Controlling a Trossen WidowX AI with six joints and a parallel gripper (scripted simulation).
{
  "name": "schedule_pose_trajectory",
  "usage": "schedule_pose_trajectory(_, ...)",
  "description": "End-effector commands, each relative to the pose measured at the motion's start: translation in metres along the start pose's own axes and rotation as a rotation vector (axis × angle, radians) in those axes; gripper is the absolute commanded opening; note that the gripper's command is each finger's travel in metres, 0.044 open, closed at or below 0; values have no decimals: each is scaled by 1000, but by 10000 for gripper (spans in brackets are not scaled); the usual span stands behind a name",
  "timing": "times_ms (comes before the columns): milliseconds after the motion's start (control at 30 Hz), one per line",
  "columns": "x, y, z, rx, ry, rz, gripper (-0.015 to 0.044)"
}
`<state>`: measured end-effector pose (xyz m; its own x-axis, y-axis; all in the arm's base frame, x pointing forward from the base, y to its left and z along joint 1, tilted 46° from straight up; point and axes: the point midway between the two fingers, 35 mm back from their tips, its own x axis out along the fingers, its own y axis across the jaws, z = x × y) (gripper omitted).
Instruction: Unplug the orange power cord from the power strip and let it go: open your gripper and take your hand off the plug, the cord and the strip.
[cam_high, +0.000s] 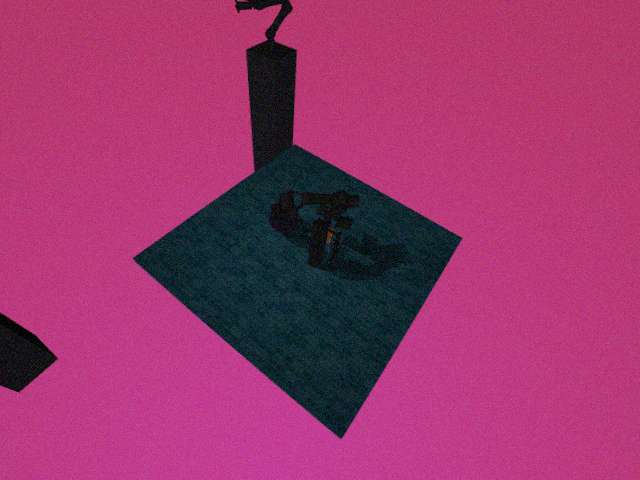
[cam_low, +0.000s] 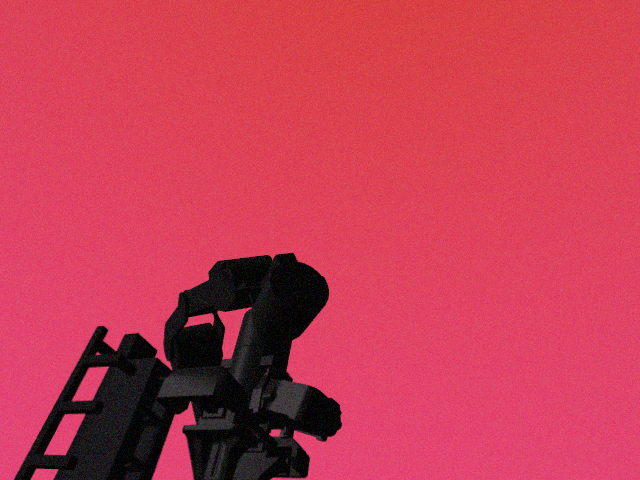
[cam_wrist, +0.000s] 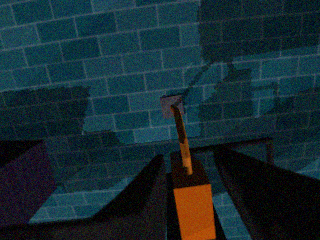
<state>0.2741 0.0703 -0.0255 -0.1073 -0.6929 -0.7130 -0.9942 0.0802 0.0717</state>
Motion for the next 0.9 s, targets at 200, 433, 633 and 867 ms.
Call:
schedule_pose_trajectory(200, -6, 0, 0, -5, 7, 1, 160)
schedule_pose_trajectory(433, -6, 0, -8, -6, 7, 1, 160)
schedule_pose_trajectory(633, -6, 0, -18, -6, 8, 2, 160)
schedule_pose_trajectory(867, -6, 0, -30, -6, 8, 2, 160)
